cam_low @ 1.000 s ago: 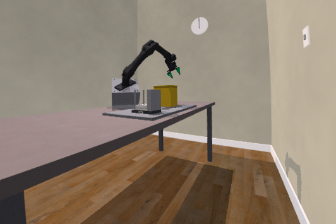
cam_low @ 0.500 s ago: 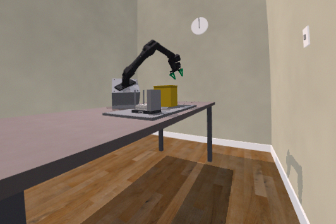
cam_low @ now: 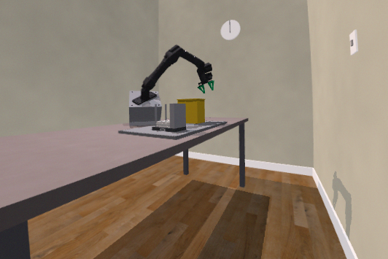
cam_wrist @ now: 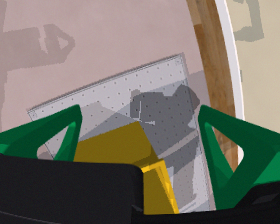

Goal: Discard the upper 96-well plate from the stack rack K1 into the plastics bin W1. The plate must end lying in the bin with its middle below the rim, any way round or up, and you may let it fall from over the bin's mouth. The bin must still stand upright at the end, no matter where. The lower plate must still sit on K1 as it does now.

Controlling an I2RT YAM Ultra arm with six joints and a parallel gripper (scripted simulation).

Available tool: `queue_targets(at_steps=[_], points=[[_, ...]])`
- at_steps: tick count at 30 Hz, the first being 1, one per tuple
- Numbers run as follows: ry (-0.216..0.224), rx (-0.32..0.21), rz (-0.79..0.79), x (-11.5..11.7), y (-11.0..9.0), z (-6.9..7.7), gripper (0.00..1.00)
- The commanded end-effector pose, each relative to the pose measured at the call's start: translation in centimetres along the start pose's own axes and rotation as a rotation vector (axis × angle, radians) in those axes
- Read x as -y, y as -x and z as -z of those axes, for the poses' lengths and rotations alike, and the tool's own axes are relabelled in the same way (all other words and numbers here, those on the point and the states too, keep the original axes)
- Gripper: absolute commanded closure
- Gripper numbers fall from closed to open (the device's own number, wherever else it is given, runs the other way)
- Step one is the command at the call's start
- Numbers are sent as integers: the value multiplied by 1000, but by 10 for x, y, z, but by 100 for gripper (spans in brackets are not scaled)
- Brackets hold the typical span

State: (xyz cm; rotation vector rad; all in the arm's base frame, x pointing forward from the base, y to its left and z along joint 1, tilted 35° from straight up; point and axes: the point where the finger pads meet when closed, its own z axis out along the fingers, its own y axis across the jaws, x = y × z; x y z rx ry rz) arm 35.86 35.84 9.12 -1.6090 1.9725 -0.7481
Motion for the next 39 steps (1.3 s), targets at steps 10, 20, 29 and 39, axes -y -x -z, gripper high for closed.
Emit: queue_targets(at_steps=[10,20,29,39], points=[[6,30,-85,27,-4,12,0],[18,-6,-167,62,-38,3,0],[29,-40,-250,85,-65,-2,0],[36,-73,-334,108,-95,-6,0]])
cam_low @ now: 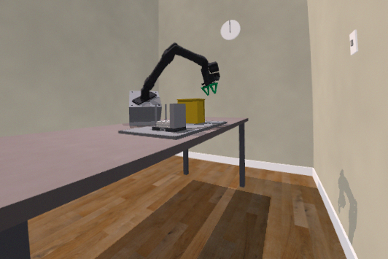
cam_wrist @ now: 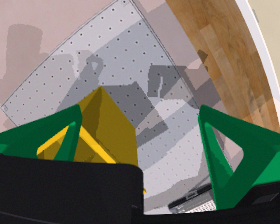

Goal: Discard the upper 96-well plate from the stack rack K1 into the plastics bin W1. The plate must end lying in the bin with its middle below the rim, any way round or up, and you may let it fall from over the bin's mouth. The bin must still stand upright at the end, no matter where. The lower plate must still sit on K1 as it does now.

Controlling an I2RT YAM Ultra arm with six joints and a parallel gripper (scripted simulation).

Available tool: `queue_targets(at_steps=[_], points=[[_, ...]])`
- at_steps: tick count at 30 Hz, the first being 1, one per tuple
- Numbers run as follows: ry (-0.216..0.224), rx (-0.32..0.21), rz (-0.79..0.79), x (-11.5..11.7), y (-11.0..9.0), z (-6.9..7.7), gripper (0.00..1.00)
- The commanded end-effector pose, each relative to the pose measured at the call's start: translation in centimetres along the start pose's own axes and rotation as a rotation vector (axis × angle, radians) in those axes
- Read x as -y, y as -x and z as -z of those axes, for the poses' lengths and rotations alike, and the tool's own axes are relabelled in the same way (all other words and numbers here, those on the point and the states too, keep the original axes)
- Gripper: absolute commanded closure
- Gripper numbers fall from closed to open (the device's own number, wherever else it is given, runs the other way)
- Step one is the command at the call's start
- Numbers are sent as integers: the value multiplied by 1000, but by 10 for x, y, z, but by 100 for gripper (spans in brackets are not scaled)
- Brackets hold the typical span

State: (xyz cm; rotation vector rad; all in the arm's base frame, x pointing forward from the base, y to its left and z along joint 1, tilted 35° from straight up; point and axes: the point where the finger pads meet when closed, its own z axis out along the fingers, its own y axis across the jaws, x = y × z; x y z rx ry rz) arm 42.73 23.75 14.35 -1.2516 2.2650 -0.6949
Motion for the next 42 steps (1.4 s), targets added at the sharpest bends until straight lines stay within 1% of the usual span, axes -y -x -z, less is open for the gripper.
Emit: queue_targets(at_steps=[1,4,7,12,15,17,23,26,31,32,34,36,41,42], points=[[7,43,-15,5,5,15,0],[7,43,-15,17,-3,13,0],[13,11,-100,28,-13,12,0],[12,11,-99,48,-29,10,0],[16,-19,-184,58,-40,9,0],[16,-19,-184,58,-40,9,0],[15,-19,-184,78,-60,8,0],[16,-48,-269,88,-71,8,0],[16,-48,-269,104,-90,8,0],[15,-58,-300,107,-94,9,0],[15,-58,-300,107,-94,9,0],[15,-75,-354,113,-102,9,0],[14,-76,-354,127,-122,11,0],[13,-85,-386,130,-126,11,0]])
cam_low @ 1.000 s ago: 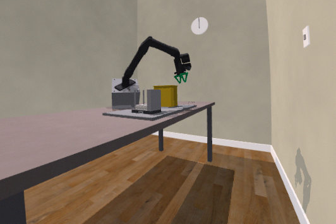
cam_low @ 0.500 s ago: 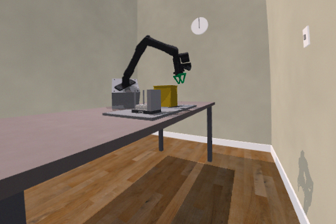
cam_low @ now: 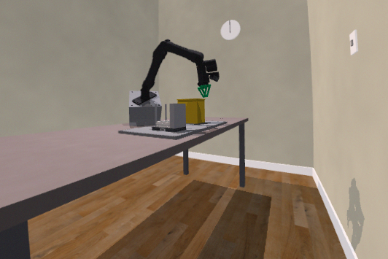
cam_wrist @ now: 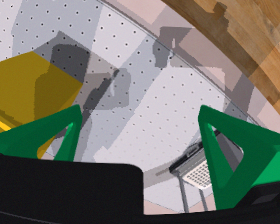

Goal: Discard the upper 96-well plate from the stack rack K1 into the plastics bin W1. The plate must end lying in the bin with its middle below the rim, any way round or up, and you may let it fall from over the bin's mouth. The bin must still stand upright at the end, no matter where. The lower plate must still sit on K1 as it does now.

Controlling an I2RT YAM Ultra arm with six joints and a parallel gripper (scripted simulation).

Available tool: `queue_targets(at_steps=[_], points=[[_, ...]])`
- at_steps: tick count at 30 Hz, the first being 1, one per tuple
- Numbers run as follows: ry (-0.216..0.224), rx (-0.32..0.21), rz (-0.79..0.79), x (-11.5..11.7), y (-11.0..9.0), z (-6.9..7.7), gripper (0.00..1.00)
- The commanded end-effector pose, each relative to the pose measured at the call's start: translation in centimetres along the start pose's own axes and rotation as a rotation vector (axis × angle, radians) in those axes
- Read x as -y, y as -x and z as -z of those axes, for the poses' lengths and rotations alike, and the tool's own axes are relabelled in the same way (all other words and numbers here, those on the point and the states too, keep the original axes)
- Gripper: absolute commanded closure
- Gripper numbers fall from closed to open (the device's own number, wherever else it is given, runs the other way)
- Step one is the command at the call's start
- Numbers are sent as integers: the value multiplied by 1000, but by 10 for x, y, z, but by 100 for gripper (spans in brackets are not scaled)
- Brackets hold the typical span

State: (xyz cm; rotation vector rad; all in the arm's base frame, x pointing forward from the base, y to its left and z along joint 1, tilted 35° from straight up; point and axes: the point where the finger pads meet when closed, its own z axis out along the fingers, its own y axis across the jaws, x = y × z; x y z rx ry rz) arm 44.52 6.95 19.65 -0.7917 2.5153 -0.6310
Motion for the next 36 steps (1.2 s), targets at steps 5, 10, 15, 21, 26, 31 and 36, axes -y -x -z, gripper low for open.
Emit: queue_targets(at_steps=[5,10,15,21,26,31,36], points=[[0,27,-78,27,-12,18,0],[-3,9,-143,38,-22,19,0],[-5,3,-164,56,-39,21,0],[-11,-18,-250,77,-60,25,0],[-15,-26,-282,87,-72,28,0],[-20,-38,-336,102,-91,32,0],[-31,-57,-421,114,-109,37,0]])
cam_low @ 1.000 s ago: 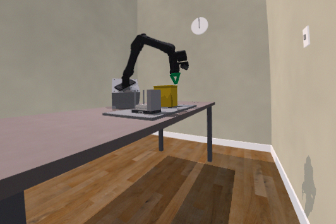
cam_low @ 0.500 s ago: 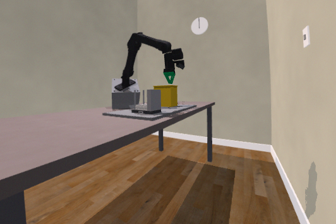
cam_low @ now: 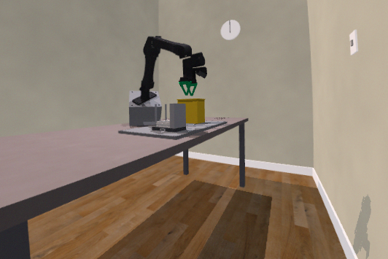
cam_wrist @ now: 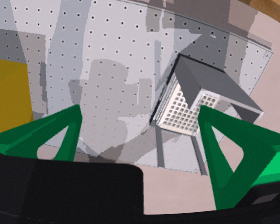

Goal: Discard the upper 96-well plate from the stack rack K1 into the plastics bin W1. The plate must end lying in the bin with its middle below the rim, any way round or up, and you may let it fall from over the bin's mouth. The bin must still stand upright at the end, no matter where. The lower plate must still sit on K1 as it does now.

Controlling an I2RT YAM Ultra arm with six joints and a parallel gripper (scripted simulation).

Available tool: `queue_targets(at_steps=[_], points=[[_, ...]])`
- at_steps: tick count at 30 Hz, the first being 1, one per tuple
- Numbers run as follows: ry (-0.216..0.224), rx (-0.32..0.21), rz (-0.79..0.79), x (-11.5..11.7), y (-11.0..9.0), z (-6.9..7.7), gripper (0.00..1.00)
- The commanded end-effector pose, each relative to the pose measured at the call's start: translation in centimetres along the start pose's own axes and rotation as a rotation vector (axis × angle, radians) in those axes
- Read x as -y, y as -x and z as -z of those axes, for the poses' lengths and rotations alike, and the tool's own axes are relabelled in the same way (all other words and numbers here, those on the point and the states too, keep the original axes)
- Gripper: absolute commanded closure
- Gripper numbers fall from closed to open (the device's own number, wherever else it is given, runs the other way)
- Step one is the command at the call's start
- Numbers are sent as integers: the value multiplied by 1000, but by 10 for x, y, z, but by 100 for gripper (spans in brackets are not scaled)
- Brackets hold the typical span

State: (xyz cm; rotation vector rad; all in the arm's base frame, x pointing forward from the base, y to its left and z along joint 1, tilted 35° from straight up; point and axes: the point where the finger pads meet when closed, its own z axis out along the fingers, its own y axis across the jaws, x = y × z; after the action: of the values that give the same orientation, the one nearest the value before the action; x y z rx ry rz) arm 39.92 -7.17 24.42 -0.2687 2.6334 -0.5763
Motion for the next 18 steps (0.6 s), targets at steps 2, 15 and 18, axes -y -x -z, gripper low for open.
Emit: queue_targets(at_steps=[2,15,18], points=[[3,34,-44,13,-5,18,0],[-19,7,-195,52,-39,29,0],[-23,3,-215,63,-49,33,0]])
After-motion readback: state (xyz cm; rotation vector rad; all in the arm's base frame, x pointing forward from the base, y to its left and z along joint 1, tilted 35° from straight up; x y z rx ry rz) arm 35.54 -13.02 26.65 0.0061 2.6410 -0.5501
